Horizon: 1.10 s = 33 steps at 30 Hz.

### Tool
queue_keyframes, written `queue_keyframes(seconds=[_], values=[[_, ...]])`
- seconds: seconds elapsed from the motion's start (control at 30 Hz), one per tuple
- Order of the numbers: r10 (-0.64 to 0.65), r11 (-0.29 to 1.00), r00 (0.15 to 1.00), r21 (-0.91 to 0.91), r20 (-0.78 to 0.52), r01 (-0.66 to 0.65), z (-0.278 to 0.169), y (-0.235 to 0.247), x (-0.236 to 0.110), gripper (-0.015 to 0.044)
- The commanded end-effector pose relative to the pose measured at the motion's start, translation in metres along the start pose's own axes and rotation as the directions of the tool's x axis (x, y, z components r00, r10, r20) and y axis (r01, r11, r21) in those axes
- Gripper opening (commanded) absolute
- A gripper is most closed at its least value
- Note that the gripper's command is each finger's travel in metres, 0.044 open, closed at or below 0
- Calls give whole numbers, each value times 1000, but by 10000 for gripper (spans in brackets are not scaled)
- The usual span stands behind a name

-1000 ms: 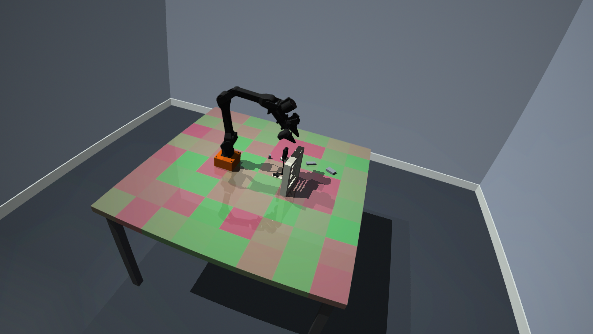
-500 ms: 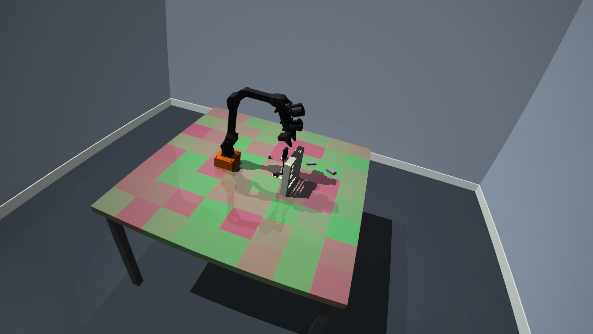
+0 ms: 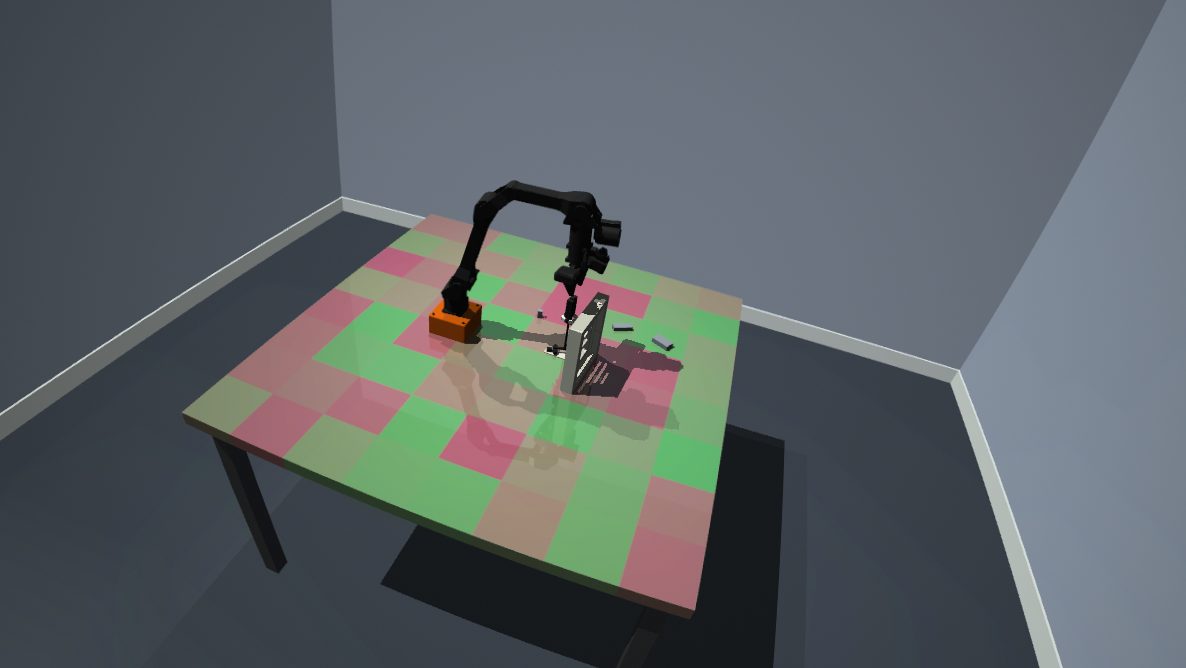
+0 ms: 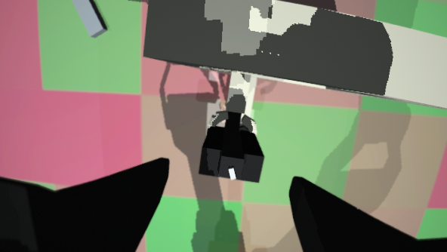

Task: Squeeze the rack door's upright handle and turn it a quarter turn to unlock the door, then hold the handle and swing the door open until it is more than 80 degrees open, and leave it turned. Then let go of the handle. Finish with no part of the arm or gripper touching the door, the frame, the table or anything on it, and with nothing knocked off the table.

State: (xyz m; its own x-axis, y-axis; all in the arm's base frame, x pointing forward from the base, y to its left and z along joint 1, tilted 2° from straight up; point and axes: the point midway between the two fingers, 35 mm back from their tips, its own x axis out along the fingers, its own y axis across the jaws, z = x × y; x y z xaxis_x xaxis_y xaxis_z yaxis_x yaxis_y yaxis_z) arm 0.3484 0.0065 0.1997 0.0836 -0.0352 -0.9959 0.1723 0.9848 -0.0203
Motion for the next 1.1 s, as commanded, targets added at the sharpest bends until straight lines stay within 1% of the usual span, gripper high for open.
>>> queue_keyframes(seconds=[0.0, 0.17, 1.07], values=[[-16, 1000, 998, 5, -53, 17, -4, -1, 2, 297], [-16, 1000, 998, 5, -53, 17, -3, -1, 4, 297], [-16, 1000, 998, 5, -53, 17, -4, -1, 48, 297]])
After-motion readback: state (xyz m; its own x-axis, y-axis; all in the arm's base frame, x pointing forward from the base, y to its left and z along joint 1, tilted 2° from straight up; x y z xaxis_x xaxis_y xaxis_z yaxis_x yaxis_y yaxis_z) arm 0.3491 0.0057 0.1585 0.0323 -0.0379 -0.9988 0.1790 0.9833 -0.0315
